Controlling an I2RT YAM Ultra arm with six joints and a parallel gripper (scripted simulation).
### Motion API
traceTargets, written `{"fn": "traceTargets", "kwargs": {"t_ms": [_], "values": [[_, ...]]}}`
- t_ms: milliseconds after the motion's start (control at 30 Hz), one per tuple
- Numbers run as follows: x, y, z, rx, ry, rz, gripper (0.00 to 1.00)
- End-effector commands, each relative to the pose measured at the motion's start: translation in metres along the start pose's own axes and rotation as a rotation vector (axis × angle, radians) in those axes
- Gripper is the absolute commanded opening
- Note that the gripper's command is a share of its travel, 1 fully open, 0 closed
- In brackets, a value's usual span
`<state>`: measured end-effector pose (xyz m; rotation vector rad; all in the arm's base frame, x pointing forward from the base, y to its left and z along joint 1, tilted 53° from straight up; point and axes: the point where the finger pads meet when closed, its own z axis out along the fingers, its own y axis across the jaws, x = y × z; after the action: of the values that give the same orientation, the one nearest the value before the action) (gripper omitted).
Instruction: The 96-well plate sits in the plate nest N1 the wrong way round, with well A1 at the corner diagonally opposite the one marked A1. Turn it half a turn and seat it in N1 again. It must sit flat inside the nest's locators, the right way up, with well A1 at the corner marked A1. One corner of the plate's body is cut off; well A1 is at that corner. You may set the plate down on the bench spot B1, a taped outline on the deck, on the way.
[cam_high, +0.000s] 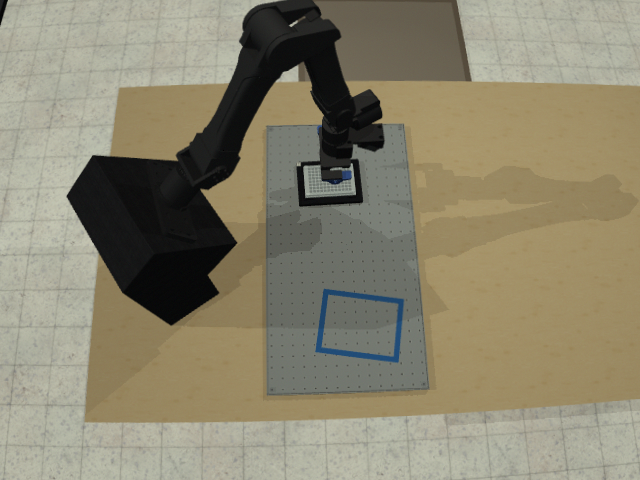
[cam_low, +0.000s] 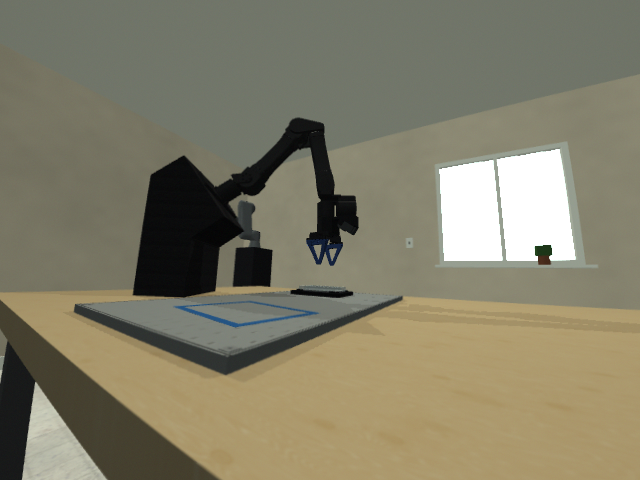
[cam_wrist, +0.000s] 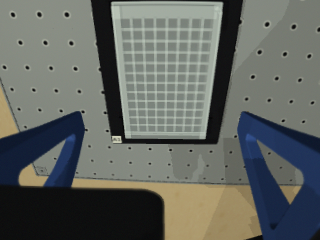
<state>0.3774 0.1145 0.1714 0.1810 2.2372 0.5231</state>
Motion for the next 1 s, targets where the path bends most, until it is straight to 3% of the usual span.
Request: {"fn": "traceTargets", "kwargs": {"t_ms": [0, 633, 967], "values": [[0.004, -0.002, -0.002, 0.01, 0.016, -0.003, 1.0], [0.004, -0.002, -0.002, 0.01, 0.016, -0.003, 1.0], [0.004, -0.002, 0.011, 0.01, 0.016, -0.003, 1.0]]}}
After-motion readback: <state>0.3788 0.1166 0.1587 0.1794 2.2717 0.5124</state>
